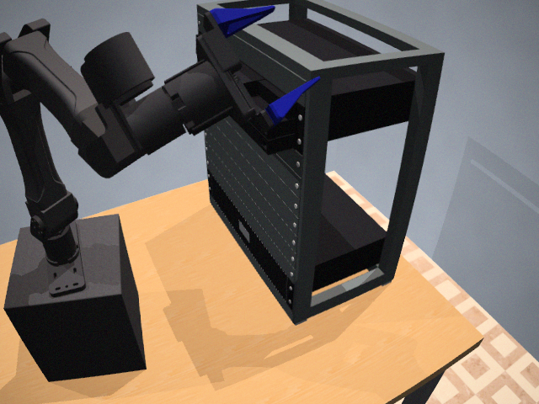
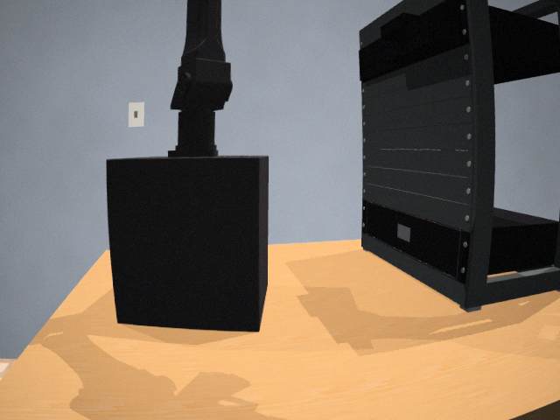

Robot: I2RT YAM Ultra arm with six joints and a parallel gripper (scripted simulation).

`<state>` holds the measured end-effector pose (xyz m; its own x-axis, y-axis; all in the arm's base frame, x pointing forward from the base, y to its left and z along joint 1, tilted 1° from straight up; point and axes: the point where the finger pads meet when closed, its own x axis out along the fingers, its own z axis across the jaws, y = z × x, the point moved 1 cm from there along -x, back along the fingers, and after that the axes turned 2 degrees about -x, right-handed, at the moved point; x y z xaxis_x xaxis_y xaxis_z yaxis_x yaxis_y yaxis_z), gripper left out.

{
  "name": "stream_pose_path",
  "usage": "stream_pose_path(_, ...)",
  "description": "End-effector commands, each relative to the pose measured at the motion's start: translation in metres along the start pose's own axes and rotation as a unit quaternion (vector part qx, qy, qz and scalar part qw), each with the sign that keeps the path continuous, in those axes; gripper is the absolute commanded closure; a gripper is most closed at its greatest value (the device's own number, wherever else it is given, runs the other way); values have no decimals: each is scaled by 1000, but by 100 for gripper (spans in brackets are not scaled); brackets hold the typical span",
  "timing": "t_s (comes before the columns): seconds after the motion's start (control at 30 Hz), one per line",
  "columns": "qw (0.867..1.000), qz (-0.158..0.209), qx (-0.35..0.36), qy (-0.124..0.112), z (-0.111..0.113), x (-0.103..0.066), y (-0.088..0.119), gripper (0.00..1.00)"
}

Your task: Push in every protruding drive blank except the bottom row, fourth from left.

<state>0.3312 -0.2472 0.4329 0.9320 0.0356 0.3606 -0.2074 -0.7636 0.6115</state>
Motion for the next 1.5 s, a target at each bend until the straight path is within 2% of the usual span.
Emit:
stream_pose_path(0.0, 1000, 0, 7, 0, -8, -2, -7, 0)
stream_pose_path(0.17, 999, -5, 32, -11, -10, -11, -25, 0)
stream_pose_path(0.3, 997, -14, 65, -27, -13, -26, -54, 0)
stream_pose_path(0.37, 997, -14, 65, -27, -13, -26, -54, 0)
stream_pose_path(0.57, 987, -32, 144, -66, -19, -62, -121, 0)
stream_pose_path(0.87, 956, -60, 258, -124, -27, -113, -220, 0)
stream_pose_path(0.93, 956, -60, 258, -124, -27, -113, -220, 0)
stream_pose_path(0.97, 960, -59, 251, -112, -43, -112, -218, 0)
stream_pose_path(1.03, 952, -63, 274, -122, -43, -121, -234, 0)
stream_pose_path(1.07, 944, -68, 292, -139, -32, -129, -250, 0)
stream_pose_path(1.1, 940, -70, 300, -144, -32, -132, -257, 0)
stream_pose_path(1.17, 941, -68, 305, -133, -47, -132, -257, 0)
stream_pose_path(1.3, 934, -72, 321, -141, -48, -140, -271, 0)
stream_pose_path(1.4, 927, -78, 331, -158, -37, -147, -285, 0)
stream_pose_path(1.47, 928, -76, 330, -154, -41, -146, -282, 0)
